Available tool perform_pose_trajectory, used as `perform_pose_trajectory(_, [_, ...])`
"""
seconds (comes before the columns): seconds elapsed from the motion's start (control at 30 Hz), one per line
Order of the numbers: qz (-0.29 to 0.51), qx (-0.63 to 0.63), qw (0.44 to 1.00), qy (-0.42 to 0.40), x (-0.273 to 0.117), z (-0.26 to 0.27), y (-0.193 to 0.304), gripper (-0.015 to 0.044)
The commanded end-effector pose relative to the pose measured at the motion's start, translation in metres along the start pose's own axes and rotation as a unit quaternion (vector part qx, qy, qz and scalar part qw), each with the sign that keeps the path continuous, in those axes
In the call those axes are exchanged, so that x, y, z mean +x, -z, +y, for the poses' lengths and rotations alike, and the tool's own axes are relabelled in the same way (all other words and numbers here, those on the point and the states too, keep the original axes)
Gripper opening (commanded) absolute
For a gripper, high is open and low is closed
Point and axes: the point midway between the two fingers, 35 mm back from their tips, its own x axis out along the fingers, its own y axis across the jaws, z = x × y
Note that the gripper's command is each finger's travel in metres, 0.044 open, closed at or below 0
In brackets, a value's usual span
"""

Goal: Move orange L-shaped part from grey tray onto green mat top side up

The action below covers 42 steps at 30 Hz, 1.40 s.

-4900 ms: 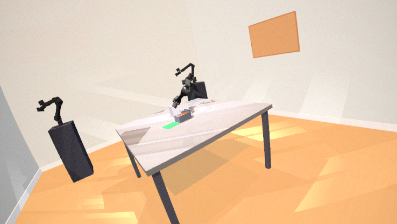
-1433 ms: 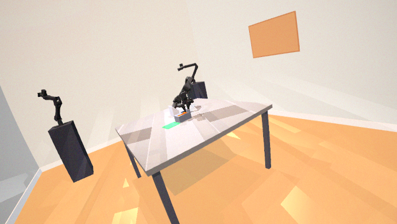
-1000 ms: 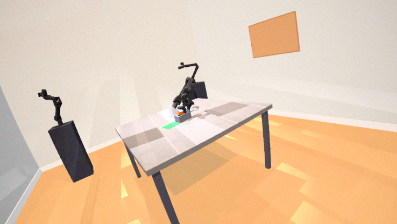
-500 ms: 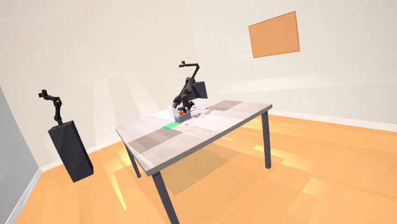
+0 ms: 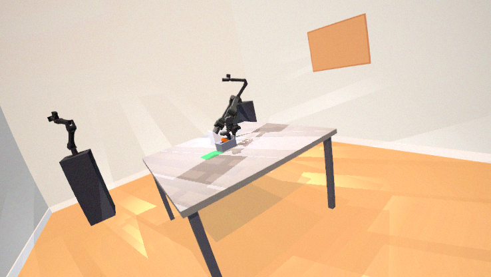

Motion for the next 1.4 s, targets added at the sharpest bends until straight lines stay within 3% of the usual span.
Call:
perform_pose_trajectory(0.0, [-0.002,-0.004,1.0,0.004,-0.006,0.004,-0.001,0.018])
perform_pose_trajectory(0.13, [-0.002,-0.004,1.0,0.006,-0.019,0.001,-0.003,0.018])
perform_pose_trajectory(0.4, [-0.001,-0.004,1.0,0.006,-0.103,-0.008,-0.001,0.018])
perform_pose_trajectory(1.37, [-0.003,-0.002,1.0,0.004,-0.099,-0.007,-0.001,0.018])
